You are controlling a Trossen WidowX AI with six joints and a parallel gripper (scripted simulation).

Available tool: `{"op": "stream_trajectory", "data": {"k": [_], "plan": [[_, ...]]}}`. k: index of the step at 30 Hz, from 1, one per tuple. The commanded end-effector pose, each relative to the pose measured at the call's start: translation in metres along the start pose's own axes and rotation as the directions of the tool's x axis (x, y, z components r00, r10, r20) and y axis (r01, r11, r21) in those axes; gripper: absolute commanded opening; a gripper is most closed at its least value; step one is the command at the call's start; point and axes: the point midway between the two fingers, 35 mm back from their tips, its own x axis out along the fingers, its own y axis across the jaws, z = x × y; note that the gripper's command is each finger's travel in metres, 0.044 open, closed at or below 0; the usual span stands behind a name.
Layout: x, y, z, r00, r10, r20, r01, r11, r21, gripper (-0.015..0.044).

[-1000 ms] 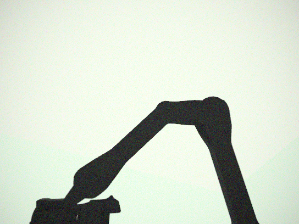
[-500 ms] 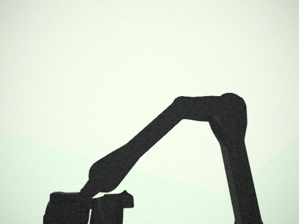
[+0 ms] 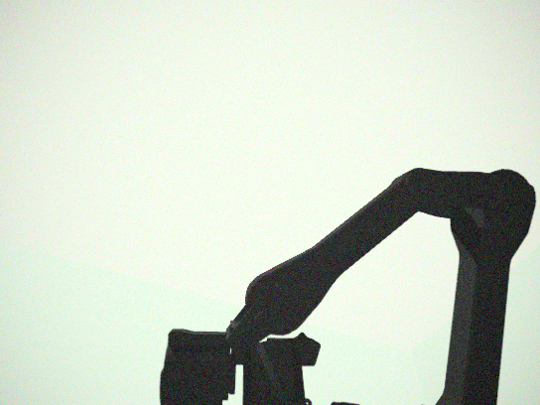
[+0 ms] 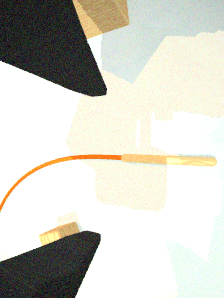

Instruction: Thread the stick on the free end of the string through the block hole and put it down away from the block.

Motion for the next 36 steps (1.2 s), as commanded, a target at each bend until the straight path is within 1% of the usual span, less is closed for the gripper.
{"op": "stream_trajectory", "data": {"k": [1, 9, 22, 36], "plan": [[0.001, 0.004, 0.001, 1.0, 0.001, 0.004, -0.001, 1.0, 0.005, 0.0335], [0.001, 0.004, 0.001, 1.0, 0.001, 0.004, -0.001, 1.0, 0.005, 0.0125], [0.003, 0.003, 0.001, 1.0, 0.001, 0.003, -0.001, 1.0, 0.005, 0.0121], [0.025, 0.002, 0.0, 1.0, 0.0, 0.001, 0.0, 1.0, 0.006, 0.0121]]}}
